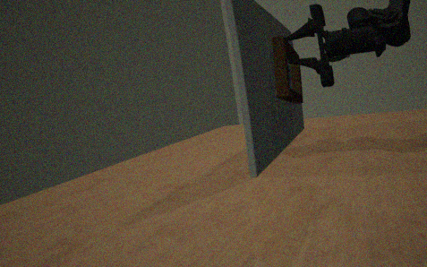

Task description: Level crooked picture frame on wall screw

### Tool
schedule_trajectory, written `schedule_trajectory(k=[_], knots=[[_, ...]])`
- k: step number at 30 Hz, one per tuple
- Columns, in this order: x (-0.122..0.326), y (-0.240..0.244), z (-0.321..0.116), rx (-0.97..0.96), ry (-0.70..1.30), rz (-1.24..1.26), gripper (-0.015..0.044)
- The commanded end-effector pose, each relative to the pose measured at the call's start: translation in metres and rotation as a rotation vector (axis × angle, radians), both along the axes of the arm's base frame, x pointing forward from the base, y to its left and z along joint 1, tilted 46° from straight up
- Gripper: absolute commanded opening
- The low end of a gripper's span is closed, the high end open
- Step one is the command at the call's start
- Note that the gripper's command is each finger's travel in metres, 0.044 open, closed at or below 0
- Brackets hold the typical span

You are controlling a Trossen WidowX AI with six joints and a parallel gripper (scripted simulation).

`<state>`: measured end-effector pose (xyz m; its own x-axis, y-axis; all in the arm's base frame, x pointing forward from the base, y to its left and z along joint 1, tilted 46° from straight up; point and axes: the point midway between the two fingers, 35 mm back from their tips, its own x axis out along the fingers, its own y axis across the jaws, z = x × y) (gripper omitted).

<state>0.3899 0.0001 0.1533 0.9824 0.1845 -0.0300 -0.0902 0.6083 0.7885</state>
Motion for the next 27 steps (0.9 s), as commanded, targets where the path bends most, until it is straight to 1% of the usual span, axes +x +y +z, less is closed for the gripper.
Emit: schedule_trajectory(k=[1, 24, 27], knots=[[0.0007, -0.0014, 0.0002, 0.004, 0.0, -0.007, 0.026], [0.0008, -0.002, 0.0001, 0.004, 0.0, -0.007, 0.026], [0.0008, -0.002, 0.0001, 0.004, 0.0, -0.007, 0.0181]])
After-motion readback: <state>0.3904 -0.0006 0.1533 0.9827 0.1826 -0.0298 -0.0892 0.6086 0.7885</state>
